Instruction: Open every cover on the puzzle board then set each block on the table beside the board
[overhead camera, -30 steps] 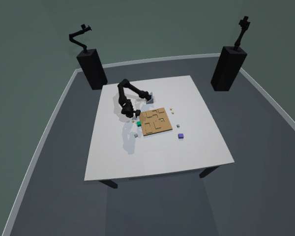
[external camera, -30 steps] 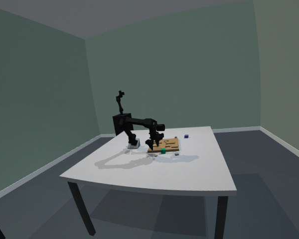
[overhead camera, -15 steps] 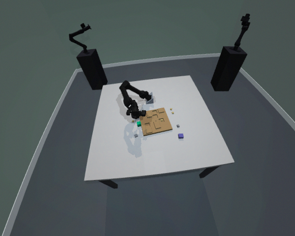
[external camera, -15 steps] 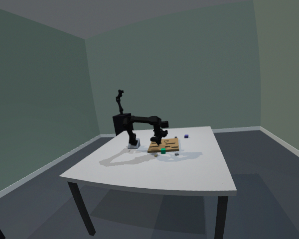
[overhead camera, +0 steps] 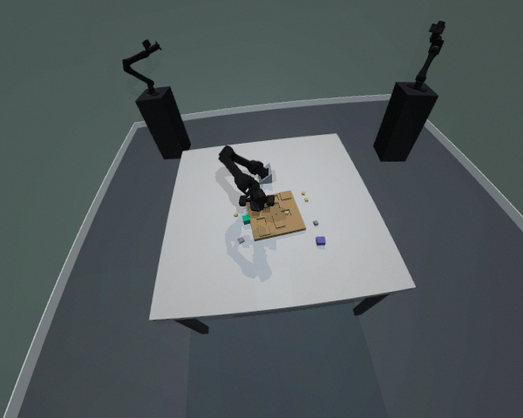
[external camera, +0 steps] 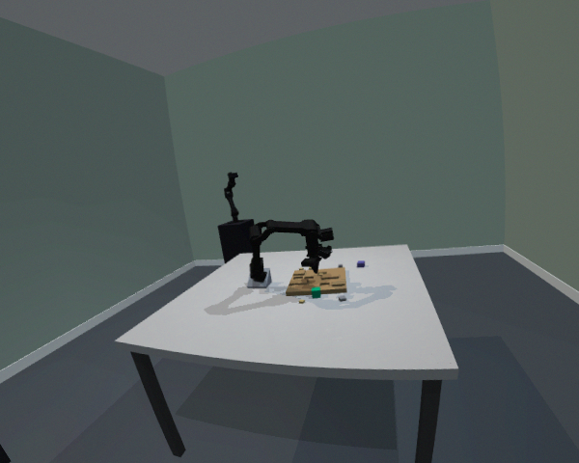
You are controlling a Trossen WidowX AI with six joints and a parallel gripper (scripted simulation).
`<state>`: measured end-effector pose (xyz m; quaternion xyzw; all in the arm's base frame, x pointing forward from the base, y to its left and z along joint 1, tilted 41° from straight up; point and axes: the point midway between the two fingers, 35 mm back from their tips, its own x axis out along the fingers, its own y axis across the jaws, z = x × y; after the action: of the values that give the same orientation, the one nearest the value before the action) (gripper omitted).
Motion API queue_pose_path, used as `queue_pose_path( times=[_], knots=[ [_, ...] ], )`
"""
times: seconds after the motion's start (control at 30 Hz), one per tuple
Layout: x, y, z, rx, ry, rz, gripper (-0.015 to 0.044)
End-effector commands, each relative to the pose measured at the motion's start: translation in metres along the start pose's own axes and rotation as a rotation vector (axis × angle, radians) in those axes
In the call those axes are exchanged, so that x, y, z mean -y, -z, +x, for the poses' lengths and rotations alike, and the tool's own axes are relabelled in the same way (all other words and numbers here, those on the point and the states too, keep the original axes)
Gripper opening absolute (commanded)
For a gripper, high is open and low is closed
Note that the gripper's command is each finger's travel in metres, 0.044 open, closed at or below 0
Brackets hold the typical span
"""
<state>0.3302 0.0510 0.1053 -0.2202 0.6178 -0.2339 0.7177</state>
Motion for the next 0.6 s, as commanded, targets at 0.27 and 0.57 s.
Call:
queue_pose_path(
  times=[0.27, 0.57],
  knots=[
    [-0.074, 0.012, 0.003, -0.008, 0.002, -0.048, 0.0],
    [-0.126, 0.027, 0.007, -0.008, 0.017, -0.083, 0.0]
  ],
)
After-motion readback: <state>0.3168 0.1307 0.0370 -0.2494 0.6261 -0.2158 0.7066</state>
